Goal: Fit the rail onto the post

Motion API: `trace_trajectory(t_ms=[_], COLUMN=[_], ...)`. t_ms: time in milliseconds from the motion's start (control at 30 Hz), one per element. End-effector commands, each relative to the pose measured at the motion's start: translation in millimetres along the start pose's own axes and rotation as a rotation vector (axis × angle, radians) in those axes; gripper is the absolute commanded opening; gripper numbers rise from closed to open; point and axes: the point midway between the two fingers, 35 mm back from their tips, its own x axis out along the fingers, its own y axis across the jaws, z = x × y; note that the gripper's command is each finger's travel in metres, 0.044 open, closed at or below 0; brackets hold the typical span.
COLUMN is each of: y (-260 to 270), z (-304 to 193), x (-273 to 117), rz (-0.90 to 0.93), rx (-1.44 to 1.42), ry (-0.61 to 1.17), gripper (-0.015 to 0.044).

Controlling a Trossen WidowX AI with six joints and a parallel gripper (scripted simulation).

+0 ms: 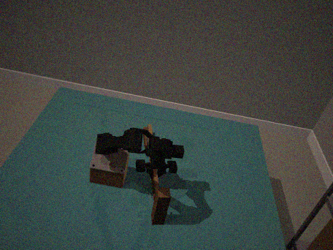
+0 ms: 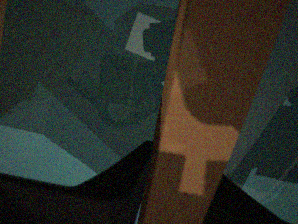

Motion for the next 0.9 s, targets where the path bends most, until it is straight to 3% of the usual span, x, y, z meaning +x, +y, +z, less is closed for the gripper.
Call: trace_trajectory(t_ms=[0,867], y=[-3,-4], z=[0,0], x=[-6,-19], rz=[-0.016,-0.016], rx=[0.002,0.002], ry=[-0.006,-0.007], gripper=[0.0,0.0])
